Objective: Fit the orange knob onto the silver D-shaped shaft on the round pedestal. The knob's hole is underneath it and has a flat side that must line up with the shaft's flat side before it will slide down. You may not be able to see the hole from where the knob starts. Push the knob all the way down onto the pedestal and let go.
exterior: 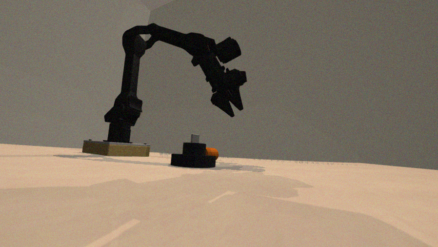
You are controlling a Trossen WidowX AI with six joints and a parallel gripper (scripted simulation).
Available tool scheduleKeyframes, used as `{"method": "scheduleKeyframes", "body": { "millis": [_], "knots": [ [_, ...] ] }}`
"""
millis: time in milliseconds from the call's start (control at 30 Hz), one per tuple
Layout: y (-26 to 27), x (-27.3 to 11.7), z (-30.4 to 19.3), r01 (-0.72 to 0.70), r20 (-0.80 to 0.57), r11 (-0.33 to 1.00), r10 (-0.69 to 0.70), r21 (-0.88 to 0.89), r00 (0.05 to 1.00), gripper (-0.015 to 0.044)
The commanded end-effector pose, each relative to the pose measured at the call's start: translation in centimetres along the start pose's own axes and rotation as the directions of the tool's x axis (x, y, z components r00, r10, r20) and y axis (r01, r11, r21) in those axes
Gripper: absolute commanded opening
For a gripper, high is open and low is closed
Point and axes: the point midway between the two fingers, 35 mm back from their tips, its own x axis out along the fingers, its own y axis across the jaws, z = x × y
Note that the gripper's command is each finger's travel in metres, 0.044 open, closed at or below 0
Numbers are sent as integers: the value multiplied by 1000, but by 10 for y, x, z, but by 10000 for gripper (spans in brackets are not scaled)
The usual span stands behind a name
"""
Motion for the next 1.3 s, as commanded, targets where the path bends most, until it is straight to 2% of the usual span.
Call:
{"method": "scheduleKeyframes", "body": {
  "millis": [0, 33, 100, 533, 700, 1267],
  "knots": [
    [36, 30, -63, -319, -551, 718, -106, -618, 828, 440],
    [39, 29, -68, -376, -592, 661, -128, -649, 796, 440],
    [40, 29, -71, -406, -611, 631, -140, -661, 779, 440],
    [39, 26, -76, -406, -612, 631, -140, -661, 779, 440],
    [39, 45, -88, -406, -612, 631, -140, -661, 779, 440],
    [39, 63, -98, -406, -612, 631, -140, -661, 779, 440]
  ]
}}
